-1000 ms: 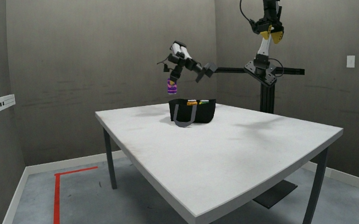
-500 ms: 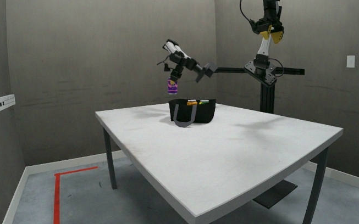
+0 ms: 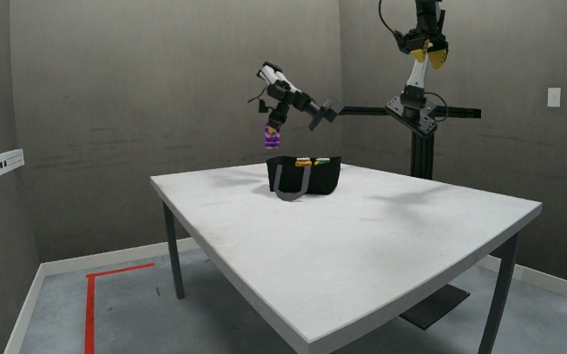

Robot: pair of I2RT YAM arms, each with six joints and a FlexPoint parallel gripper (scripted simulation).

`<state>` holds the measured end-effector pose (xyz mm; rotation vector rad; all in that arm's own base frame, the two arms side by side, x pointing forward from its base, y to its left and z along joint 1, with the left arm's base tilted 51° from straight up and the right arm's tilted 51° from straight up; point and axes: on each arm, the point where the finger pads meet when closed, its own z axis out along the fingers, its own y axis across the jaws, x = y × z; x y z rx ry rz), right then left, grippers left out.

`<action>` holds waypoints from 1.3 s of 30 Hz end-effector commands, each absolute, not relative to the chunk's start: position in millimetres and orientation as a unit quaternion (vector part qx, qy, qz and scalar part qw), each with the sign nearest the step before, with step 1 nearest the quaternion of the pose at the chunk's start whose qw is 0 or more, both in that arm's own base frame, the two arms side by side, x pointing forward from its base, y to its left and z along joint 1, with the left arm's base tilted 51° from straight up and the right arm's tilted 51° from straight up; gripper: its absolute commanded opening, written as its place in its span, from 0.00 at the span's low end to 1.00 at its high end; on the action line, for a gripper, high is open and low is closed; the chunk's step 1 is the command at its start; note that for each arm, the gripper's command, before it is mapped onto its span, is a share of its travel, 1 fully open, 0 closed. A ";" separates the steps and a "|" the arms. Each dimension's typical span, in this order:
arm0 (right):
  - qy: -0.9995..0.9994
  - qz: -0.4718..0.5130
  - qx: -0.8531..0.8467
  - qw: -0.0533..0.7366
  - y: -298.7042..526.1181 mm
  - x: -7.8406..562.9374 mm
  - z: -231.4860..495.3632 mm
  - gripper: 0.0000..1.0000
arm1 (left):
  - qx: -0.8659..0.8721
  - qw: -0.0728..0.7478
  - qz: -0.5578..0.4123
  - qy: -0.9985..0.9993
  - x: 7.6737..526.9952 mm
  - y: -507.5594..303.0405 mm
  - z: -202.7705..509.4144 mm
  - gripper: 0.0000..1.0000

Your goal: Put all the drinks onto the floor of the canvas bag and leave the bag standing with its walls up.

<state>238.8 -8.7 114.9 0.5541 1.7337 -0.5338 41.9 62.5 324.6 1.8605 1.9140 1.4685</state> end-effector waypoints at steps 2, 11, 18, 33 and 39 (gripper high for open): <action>0.726 -0.217 0.257 0.600 1.7 243.6 124.1 0.67 | 0.604 0.054 0.495 0.622 34.5 57.8 332.6 0.86; 0.734 -0.222 0.242 0.594 22.8 252.1 114.3 0.67 | 0.604 0.054 0.495 0.622 34.5 57.8 332.6 0.86; 0.731 -0.223 0.249 0.594 38.8 255.1 102.8 0.67 | 0.604 0.054 0.495 0.622 34.5 57.8 332.6 0.86; 0.736 -0.230 0.235 0.592 69.1 265.4 87.1 0.67 | 0.604 0.054 0.495 0.622 34.4 57.8 332.6 0.86; 0.736 -0.230 0.233 0.592 68.1 263.9 86.8 0.67 | 0.604 0.054 0.495 0.622 34.4 57.8 332.6 0.86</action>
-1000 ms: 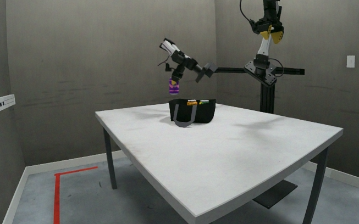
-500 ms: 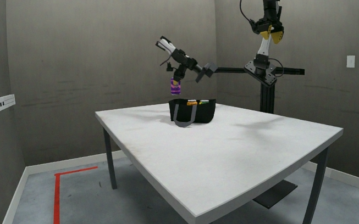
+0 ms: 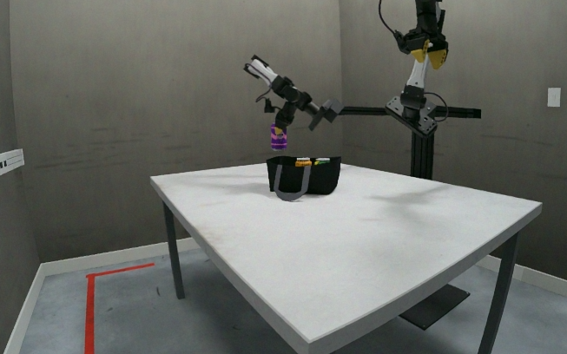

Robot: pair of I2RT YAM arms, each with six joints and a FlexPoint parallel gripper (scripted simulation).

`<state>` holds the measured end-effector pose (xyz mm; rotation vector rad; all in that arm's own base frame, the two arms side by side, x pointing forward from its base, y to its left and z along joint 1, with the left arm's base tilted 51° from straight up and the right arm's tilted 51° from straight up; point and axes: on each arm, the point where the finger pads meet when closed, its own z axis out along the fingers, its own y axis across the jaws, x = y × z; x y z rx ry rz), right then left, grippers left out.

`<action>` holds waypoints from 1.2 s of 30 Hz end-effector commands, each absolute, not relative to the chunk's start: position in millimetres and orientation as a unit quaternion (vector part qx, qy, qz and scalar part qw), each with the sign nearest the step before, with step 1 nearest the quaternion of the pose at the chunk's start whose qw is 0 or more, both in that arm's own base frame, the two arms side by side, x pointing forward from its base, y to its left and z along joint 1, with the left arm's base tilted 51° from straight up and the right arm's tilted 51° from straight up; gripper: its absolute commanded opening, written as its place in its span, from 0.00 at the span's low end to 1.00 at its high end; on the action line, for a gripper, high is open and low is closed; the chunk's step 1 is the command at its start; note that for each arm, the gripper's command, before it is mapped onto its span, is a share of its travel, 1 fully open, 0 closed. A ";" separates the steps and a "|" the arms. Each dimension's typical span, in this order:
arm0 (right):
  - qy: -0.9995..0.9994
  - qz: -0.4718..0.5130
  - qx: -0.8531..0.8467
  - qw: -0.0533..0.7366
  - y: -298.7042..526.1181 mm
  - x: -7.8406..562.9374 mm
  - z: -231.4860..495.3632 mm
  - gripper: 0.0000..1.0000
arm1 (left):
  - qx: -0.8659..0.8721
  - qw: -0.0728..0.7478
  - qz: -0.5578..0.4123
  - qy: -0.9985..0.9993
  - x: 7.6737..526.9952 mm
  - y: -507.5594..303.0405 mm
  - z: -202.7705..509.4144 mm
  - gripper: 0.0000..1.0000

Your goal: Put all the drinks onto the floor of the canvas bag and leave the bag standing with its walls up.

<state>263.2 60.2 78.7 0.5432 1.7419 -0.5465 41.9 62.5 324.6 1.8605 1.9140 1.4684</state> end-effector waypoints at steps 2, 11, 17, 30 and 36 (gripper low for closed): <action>0.736 -0.229 0.234 0.592 68.3 264.0 87.2 0.67 | 0.604 0.054 0.495 0.622 34.4 57.8 332.6 0.86; 0.736 -0.226 0.233 0.594 69.4 264.9 88.3 0.67 | 0.604 0.054 0.495 0.622 34.4 57.8 332.6 0.86; 0.735 -0.226 0.236 0.594 73.1 265.3 84.2 0.67 | 0.604 0.054 0.495 0.622 34.4 57.8 332.6 0.86; 0.737 -0.227 0.230 0.593 101.8 274.8 69.0 0.67 | 0.604 0.054 0.495 0.622 34.4 57.8 332.6 0.86; 0.738 -0.227 0.227 0.593 117.8 280.1 61.1 0.67 | 0.604 0.054 0.495 0.622 34.4 57.8 332.6 0.86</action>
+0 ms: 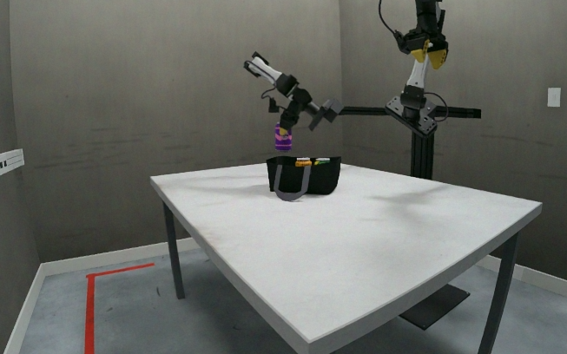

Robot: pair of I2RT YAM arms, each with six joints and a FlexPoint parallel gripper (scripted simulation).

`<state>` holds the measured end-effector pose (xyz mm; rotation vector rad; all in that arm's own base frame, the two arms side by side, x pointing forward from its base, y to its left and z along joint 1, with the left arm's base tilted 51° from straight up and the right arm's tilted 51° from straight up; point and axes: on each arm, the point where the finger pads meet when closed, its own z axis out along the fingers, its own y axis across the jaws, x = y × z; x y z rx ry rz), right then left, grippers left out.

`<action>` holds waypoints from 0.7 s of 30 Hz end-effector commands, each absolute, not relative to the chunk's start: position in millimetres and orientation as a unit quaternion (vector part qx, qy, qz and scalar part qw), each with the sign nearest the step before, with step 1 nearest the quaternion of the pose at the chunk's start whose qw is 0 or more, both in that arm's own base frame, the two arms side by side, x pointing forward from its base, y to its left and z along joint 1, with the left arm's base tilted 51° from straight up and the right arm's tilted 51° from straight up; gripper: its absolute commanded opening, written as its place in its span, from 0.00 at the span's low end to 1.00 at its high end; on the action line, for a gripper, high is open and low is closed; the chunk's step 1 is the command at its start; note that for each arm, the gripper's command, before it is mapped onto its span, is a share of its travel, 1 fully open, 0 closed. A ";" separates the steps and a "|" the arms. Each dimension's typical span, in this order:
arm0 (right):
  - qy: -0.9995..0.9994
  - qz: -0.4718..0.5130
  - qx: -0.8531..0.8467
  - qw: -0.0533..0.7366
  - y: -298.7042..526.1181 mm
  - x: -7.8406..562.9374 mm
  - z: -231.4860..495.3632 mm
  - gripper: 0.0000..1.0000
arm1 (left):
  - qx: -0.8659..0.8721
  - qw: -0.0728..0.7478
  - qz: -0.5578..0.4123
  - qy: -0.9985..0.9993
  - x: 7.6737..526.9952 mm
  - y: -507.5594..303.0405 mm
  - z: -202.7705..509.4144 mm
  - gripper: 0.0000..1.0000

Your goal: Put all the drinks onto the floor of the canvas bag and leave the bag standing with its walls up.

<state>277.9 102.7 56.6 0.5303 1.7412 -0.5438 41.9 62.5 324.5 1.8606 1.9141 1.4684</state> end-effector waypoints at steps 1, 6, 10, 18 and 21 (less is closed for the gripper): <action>0.739 -0.227 0.226 0.593 120.4 280.9 59.7 0.67 | 0.604 0.054 0.495 0.622 34.4 57.8 332.6 0.86; 0.740 -0.228 0.222 0.593 127.7 283.0 55.9 0.67 | 0.604 0.054 0.495 0.622 34.4 57.8 332.6 0.86; 0.740 -0.225 0.221 0.594 139.1 286.6 50.1 0.67 | 0.604 0.054 0.495 0.622 34.4 57.8 332.6 0.86; 0.738 -0.204 0.234 0.600 143.0 288.5 62.4 0.67 | 0.604 0.054 0.495 0.622 34.4 57.8 332.6 0.86; 0.738 -0.205 0.234 0.599 142.7 288.4 62.5 0.67 | 0.604 0.054 0.495 0.622 34.4 57.8 332.6 0.86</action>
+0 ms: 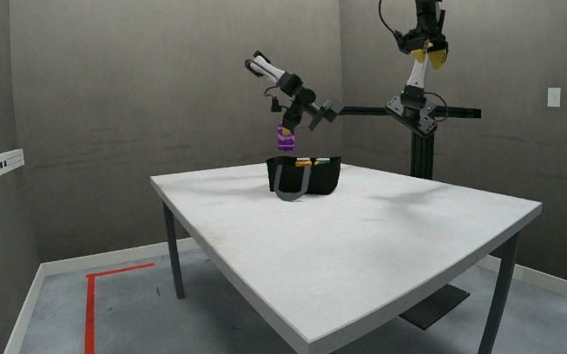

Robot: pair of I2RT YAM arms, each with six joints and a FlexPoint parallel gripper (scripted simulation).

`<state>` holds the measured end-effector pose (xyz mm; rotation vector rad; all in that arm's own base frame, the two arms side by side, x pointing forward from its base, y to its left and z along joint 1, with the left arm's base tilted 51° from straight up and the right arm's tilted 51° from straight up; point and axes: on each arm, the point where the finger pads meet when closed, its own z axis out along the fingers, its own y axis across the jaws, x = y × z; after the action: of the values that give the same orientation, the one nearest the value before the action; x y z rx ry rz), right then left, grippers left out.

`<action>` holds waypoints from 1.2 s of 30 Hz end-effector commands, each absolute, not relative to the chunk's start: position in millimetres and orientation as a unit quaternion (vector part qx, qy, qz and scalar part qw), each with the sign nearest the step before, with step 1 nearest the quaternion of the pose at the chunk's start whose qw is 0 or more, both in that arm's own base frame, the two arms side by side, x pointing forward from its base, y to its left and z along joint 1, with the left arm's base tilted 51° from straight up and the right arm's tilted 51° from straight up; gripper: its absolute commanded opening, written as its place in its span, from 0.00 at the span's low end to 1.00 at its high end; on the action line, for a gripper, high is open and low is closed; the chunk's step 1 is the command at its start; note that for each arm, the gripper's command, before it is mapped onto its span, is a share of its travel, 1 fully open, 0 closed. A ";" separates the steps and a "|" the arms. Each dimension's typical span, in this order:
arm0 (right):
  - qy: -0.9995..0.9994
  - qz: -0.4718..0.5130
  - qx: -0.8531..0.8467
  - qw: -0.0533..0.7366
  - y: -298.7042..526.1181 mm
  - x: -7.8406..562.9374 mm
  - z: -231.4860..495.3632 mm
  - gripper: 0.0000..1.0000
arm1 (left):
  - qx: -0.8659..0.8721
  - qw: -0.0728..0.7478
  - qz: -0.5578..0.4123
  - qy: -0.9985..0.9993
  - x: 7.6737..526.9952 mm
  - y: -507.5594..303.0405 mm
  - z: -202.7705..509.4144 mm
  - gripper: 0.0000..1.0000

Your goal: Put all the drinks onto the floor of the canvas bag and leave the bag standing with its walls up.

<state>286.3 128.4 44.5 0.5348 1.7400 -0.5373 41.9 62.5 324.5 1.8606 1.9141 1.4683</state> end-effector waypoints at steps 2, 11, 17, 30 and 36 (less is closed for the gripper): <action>0.738 -0.205 0.234 0.599 142.7 288.4 62.5 0.67 | 0.604 0.054 0.495 0.622 34.4 57.8 332.6 0.86; 0.737 -0.213 0.234 0.598 128.8 295.5 51.2 0.67 | 0.604 0.054 0.495 0.622 34.4 57.8 332.6 0.86; 0.738 -0.217 0.230 0.596 123.7 294.3 48.3 0.67 | 0.604 0.054 0.495 0.622 34.4 57.8 332.6 0.86; 0.736 -0.206 0.231 0.602 117.8 310.3 38.9 0.67 | 0.604 0.054 0.495 0.622 34.4 57.8 332.6 0.86; 0.736 -0.207 0.230 0.602 115.0 313.2 35.1 0.67 | 0.604 0.054 0.495 0.622 34.4 57.8 332.6 0.86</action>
<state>301.5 106.3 22.5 0.5246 1.7461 -0.5625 41.9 62.5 324.5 1.8607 1.9141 1.4683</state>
